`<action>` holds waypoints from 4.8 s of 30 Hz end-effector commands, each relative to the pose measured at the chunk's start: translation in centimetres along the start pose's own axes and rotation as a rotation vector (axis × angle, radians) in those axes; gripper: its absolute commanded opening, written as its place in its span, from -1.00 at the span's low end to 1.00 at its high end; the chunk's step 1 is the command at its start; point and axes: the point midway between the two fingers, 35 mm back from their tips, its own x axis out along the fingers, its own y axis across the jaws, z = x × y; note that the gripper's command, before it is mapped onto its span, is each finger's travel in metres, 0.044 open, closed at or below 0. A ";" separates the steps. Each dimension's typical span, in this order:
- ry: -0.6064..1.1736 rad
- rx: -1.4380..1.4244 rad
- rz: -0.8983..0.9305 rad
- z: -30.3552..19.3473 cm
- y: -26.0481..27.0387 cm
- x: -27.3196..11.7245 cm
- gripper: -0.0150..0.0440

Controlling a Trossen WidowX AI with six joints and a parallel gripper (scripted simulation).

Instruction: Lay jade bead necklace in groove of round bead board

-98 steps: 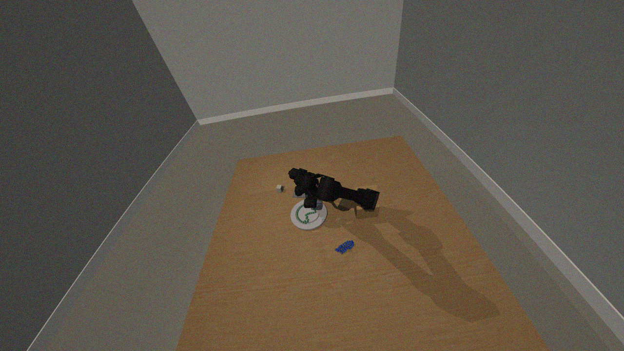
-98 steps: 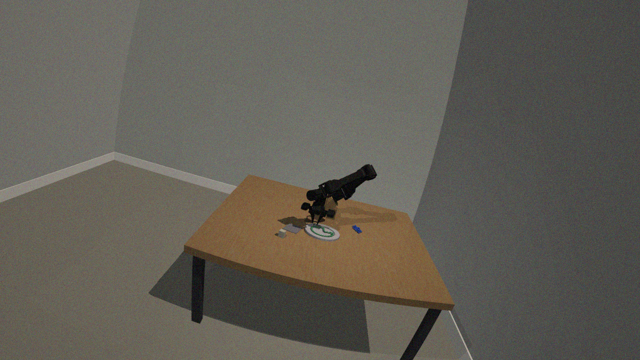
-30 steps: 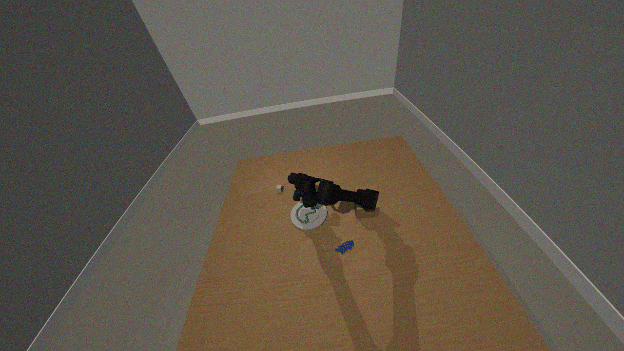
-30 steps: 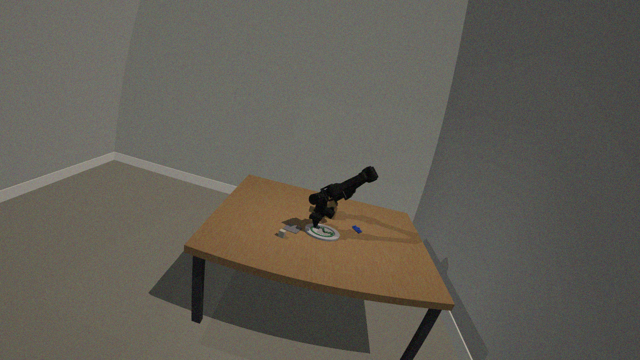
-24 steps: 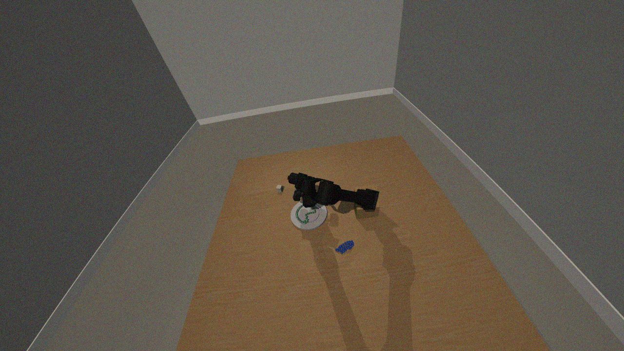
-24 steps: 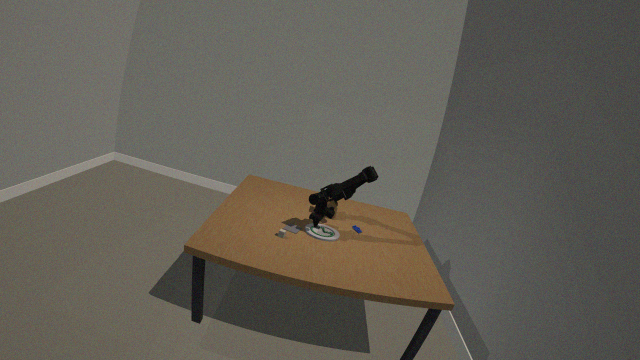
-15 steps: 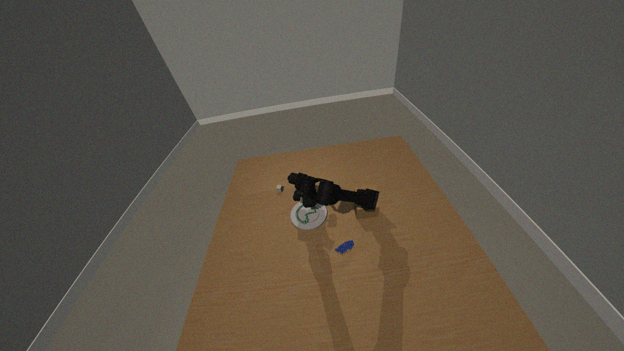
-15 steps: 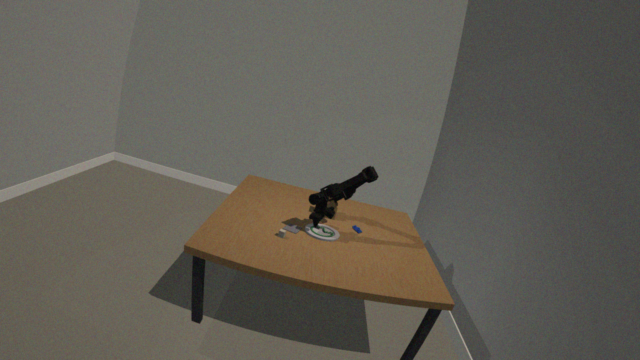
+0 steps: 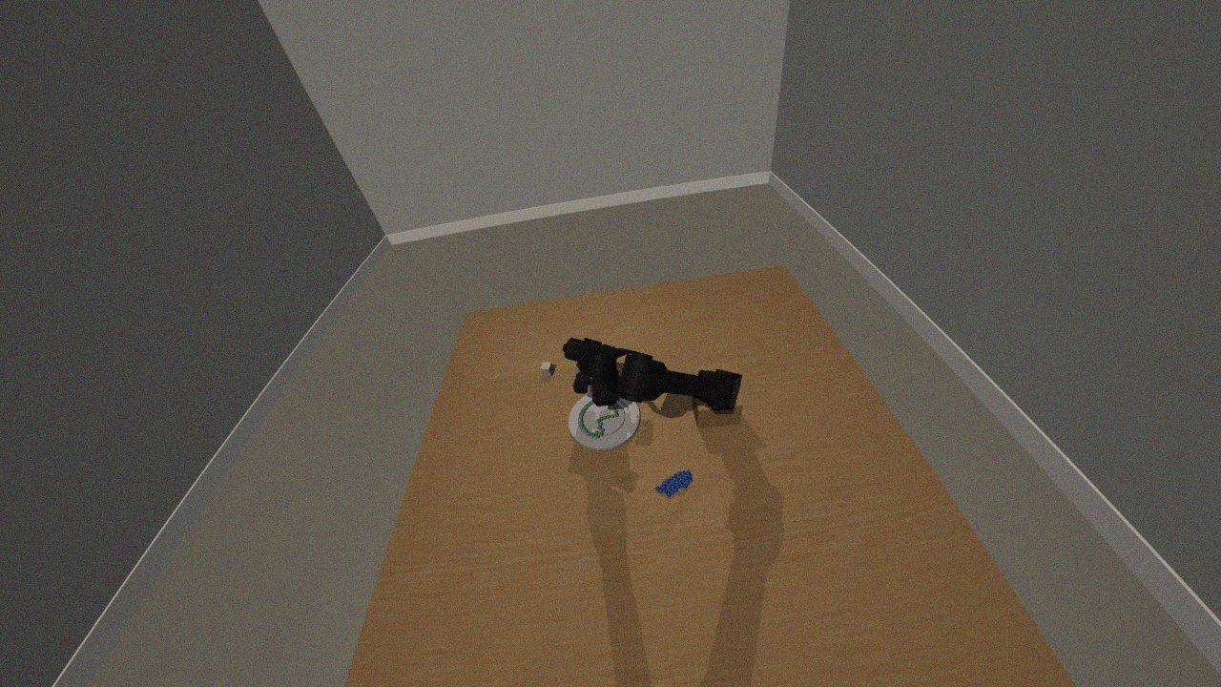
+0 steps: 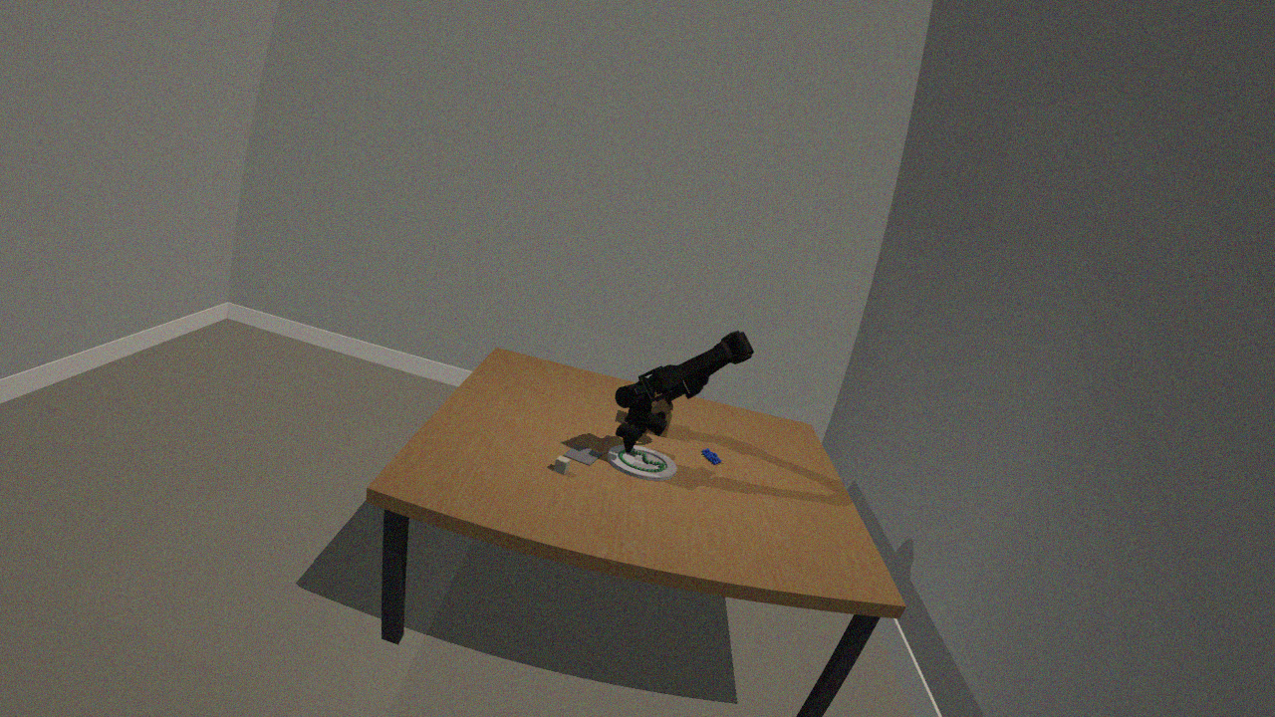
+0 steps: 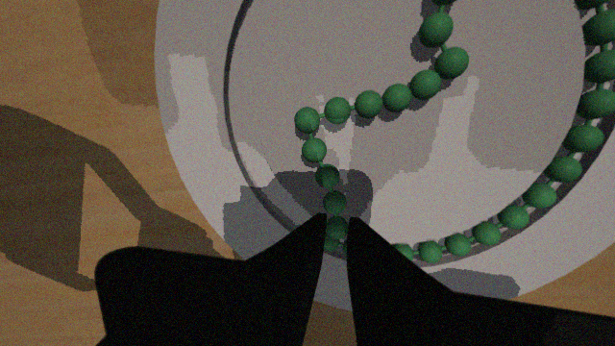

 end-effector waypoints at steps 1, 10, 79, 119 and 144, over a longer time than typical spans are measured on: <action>0.000 -0.001 0.000 0.0 0.0 0.0 -0.49; -0.001 0.002 0.000 0.0 0.0 -0.2 -0.49; -0.002 0.158 0.001 0.4 1.1 -3.8 0.11; 0.000 0.149 0.000 0.5 1.0 0.0 -0.49; 0.000 0.149 0.000 0.5 1.0 0.0 -0.49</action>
